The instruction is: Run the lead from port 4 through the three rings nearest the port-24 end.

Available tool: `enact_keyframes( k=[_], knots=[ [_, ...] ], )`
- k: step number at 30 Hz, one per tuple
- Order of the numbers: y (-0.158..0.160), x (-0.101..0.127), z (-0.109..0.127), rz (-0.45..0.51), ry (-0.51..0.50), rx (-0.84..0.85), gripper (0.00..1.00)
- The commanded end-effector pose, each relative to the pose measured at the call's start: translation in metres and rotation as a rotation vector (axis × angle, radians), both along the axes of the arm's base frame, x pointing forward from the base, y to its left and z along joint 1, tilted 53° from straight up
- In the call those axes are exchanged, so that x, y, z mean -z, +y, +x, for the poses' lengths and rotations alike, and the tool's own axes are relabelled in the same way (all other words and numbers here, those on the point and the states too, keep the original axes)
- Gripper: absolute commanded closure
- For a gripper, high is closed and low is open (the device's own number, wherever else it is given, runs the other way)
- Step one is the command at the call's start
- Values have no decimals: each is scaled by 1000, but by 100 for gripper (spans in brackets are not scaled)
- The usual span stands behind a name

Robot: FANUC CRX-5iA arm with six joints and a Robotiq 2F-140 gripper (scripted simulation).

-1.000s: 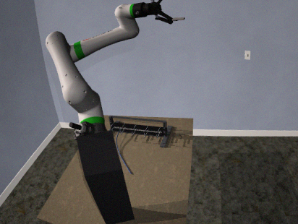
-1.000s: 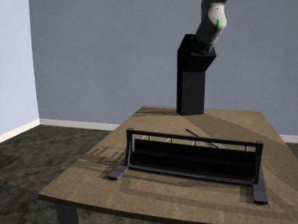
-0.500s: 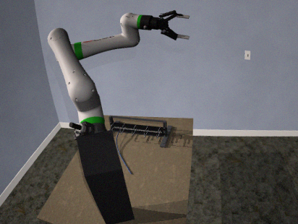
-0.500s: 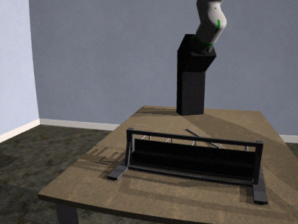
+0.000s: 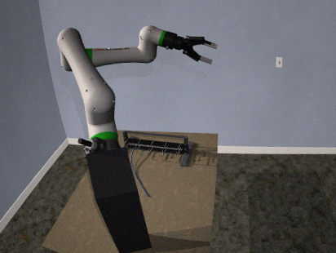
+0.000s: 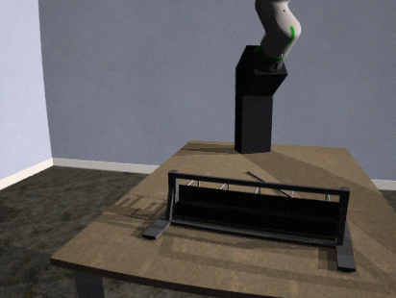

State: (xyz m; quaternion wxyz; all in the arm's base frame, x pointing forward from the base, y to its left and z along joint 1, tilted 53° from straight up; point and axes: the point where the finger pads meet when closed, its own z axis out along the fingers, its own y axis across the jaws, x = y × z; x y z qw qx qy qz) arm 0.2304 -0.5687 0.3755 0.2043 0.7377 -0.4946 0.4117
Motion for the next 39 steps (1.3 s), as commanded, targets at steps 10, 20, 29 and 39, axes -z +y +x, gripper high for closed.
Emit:
enact_keyframes(
  k=[10,20,29,39],
  knots=[
    [70,43,101,191,-218,-41,0],
    [132,73,161,352,-346,-58,0],
    [199,100,208,524,-445,-62,0],
    [275,128,246,720,-523,-49,0]
  ],
)
